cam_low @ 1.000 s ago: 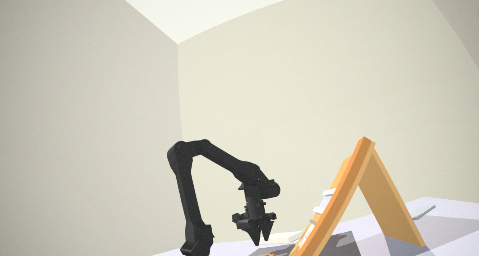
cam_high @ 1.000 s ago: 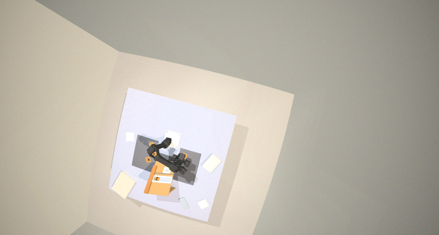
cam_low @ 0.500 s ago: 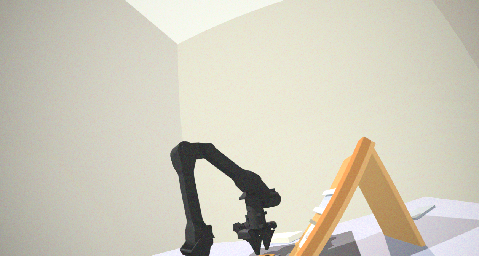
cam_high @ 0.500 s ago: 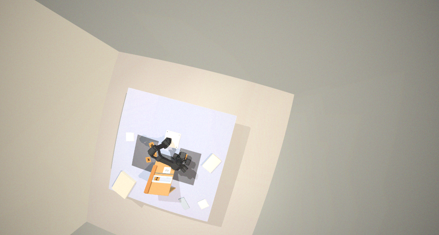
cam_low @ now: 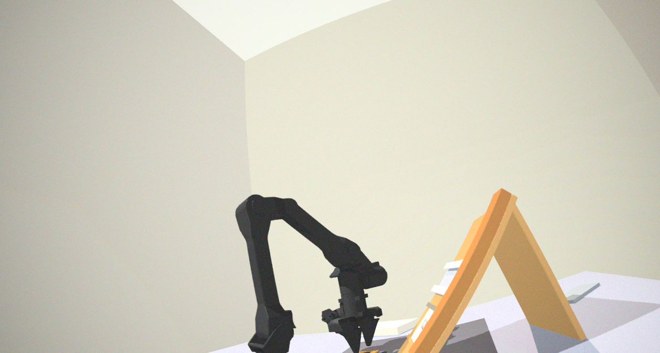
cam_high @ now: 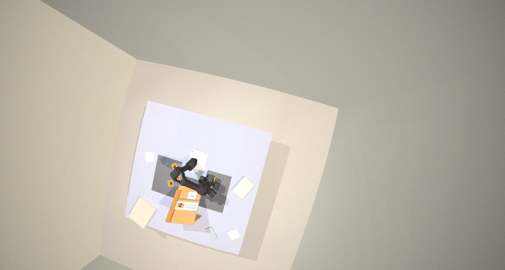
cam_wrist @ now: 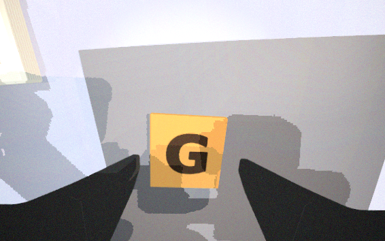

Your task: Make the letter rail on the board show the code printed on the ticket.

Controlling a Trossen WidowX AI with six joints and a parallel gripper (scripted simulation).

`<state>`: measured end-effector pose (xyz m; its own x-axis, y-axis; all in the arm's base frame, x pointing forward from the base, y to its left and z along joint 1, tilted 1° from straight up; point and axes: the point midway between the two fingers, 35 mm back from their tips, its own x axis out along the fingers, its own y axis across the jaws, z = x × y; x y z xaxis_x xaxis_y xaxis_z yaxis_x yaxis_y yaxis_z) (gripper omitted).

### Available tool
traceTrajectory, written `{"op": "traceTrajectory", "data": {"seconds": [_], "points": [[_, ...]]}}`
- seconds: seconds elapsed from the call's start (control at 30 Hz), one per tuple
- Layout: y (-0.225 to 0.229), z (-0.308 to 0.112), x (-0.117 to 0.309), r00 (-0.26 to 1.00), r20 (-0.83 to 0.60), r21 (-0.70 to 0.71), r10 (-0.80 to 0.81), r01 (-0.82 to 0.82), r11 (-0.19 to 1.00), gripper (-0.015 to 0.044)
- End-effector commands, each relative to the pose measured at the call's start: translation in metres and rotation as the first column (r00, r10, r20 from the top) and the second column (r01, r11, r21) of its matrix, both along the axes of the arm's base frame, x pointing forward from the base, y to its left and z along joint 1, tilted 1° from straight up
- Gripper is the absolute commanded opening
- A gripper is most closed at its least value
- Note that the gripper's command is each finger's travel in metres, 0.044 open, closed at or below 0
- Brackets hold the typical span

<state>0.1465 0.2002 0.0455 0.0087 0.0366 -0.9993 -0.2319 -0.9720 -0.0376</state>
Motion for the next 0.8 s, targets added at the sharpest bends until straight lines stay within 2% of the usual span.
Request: {"op": "traceTrajectory", "data": {"seconds": [0.0,0.53,0.6,0.77], "points": [[-0.0015,-0.0073,-0.0004,1.0,0.0,-0.007,-0.003,0.003,1.0,0.034],[-0.0015,-0.0146,-0.0005,1.0,0.0,-0.007,-0.003,0.003,1.0,0.034],[-0.0014,-0.0146,-0.0005,1.0,0.0,-0.007,-0.003,0.003,1.0,0.0288],[-0.0014,-0.0146,-0.0005,1.0,0.0,-0.007,-0.003,0.003,1.0,0.0254]]}}
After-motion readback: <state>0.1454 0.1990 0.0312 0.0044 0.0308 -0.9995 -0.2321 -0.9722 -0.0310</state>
